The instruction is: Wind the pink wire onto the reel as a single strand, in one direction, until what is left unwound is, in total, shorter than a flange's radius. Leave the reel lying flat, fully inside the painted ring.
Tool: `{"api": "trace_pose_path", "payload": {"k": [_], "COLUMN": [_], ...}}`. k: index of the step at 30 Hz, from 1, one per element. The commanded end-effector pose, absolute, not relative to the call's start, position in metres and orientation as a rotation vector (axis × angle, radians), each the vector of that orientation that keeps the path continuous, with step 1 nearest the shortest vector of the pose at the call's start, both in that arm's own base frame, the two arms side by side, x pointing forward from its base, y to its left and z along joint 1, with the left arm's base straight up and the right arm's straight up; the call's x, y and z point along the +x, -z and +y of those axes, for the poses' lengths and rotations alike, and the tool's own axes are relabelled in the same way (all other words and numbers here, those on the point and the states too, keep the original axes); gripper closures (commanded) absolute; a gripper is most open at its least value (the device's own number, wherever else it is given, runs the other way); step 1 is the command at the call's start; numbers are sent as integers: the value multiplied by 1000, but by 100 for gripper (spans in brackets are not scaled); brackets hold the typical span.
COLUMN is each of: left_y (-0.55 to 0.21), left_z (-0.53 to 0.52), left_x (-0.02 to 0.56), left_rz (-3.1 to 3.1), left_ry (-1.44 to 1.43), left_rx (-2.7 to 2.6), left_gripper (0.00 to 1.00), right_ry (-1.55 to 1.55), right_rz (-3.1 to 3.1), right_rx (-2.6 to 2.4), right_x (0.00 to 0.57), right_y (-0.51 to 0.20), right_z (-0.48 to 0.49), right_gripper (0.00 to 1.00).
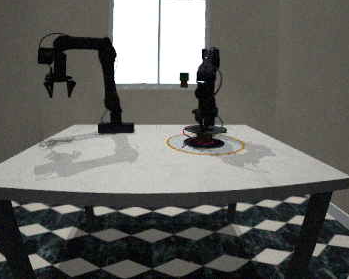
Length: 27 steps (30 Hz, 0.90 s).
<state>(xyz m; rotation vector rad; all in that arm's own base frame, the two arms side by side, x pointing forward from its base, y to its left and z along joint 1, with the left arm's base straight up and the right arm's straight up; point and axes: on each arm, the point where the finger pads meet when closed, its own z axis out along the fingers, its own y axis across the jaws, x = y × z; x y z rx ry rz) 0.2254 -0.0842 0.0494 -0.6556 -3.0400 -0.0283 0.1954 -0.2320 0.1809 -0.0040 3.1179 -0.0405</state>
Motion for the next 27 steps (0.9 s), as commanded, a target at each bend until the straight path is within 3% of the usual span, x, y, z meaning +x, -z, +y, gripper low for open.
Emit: {"api": "trace_pose_path", "payload": {"k": [1, 27], "left_y": [-83, -134], "left_z": [-89, -80], "left_x": [231, 233], "left_rz": [-3066, -3066], "left_ry": [0, 0], "left_rx": [-685, -685], "left_gripper": [80, 80], "right_ry": [99, 99], "right_rz": [3085, 3085], "right_rx": [-6, -6], "right_x": [199, 199], "right_y": [-197, -197], "right_z": [-232, -232], "right_gripper": [0, 0]}}
